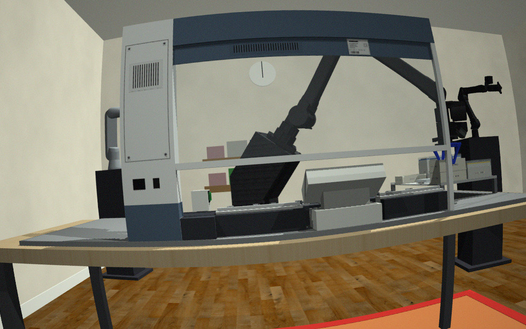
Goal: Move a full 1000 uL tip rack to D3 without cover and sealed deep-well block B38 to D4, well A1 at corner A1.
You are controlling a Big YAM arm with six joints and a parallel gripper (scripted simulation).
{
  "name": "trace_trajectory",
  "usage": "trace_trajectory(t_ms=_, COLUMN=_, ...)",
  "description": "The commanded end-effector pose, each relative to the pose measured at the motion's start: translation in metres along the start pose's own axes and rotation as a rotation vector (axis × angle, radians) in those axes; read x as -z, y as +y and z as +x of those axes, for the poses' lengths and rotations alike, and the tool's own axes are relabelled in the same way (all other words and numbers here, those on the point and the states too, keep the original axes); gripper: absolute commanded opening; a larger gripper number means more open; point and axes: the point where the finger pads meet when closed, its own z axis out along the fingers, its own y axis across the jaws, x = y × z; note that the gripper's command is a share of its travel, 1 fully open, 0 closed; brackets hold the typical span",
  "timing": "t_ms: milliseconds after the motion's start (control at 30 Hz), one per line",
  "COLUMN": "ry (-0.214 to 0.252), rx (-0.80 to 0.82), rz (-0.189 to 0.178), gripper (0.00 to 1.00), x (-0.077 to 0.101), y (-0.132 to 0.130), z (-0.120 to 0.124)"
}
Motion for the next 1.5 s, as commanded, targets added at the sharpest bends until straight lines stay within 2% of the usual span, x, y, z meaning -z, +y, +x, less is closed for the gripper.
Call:
trace_trajectory(t_ms=0, ry=-0.013, rx=-0.002, rz=0.004, gripper=0.00, x=0.002, y=0.000, z=-0.009)
trace_trajectory(t_ms=1100, ry=-0.013, rx=-0.002, rz=0.004, gripper=0.00, x=0.002, y=0.000, z=-0.009)
trace_trajectory(t_ms=1167, ry=-0.044, rx=-0.001, rz=0.023, gripper=0.00, x=0.031, y=-0.004, z=-0.016)
trace_trajectory(t_ms=1267, ry=-0.053, rx=-0.001, rz=0.028, gripper=0.00, x=0.039, y=-0.006, z=-0.019)
trace_trajectory(t_ms=1367, ry=-0.047, rx=-0.001, rz=0.025, gripper=0.00, x=0.036, y=-0.007, z=-0.019)
trace_trajectory(t_ms=1467, ry=-0.060, rx=-0.001, rz=0.034, gripper=0.00, x=0.047, y=-0.010, z=-0.024)
